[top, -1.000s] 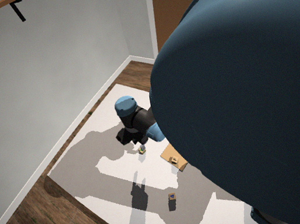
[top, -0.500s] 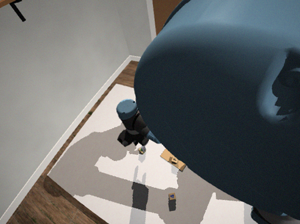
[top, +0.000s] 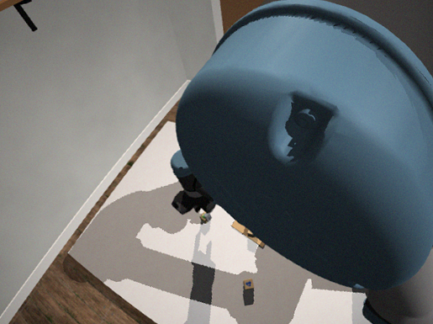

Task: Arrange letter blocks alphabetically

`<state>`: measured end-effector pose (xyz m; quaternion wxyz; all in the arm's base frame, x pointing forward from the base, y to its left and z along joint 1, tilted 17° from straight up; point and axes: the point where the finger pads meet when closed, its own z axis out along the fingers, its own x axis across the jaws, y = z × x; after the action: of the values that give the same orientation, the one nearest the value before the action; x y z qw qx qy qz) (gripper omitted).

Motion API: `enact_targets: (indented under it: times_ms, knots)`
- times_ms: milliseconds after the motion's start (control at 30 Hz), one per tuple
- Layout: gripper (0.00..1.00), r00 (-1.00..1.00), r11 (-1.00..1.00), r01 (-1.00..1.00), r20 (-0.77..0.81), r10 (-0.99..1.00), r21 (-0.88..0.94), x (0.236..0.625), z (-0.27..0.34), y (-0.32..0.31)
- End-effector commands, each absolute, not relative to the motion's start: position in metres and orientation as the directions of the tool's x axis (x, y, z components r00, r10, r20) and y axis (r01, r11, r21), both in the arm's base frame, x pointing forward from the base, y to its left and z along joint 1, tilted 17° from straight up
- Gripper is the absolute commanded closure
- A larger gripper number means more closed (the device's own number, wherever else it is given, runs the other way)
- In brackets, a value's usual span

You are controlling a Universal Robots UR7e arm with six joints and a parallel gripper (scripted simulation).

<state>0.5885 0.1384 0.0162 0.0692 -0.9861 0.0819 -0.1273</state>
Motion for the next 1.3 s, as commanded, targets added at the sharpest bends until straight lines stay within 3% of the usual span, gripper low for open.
enact_targets:
  times_ms: [0, 1267]
  knots:
    - [0.0, 0.954, -0.977, -0.144, 0.241, -0.179, -0.157, 0.5903, 0.0118, 0.139]
    - [0.0, 0.954, -0.977, -0.144, 0.241, -0.179, -0.157, 0.5914, 0.0076, 0.1395]
